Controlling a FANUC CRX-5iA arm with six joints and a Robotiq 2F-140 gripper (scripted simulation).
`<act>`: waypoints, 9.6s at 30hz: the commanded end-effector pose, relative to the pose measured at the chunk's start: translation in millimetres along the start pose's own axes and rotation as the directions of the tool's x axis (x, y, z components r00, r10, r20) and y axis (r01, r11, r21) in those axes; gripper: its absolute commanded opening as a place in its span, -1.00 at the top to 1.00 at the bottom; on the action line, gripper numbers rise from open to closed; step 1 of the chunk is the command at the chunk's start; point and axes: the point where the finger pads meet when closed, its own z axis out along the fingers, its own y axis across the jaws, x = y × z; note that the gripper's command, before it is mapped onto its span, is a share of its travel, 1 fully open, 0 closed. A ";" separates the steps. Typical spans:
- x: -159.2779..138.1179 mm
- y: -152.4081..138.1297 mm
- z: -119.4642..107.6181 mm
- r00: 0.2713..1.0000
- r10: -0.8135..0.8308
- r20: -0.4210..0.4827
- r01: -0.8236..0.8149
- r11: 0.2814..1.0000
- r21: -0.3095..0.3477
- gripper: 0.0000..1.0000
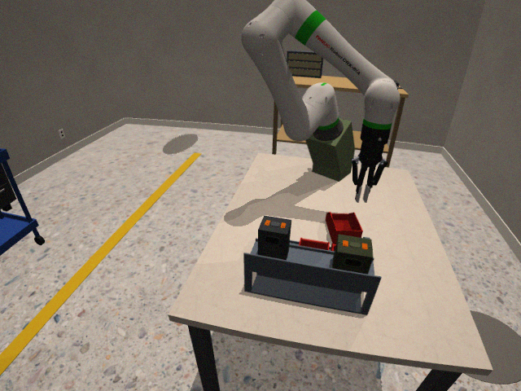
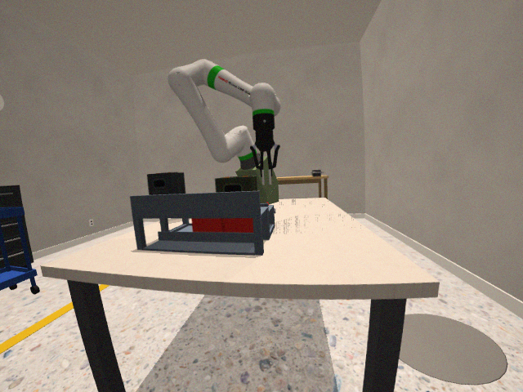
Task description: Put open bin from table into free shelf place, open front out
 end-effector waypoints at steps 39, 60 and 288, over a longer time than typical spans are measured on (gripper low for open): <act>0.1 -0.1 12.9 1.000 0.000 0.000 0.000 1.000 0.000 0.69; 0.2 -0.2 51.2 1.000 0.000 0.000 0.000 1.000 0.000 0.69; 0.2 -0.2 112.2 1.000 0.000 0.000 0.000 1.000 0.000 1.00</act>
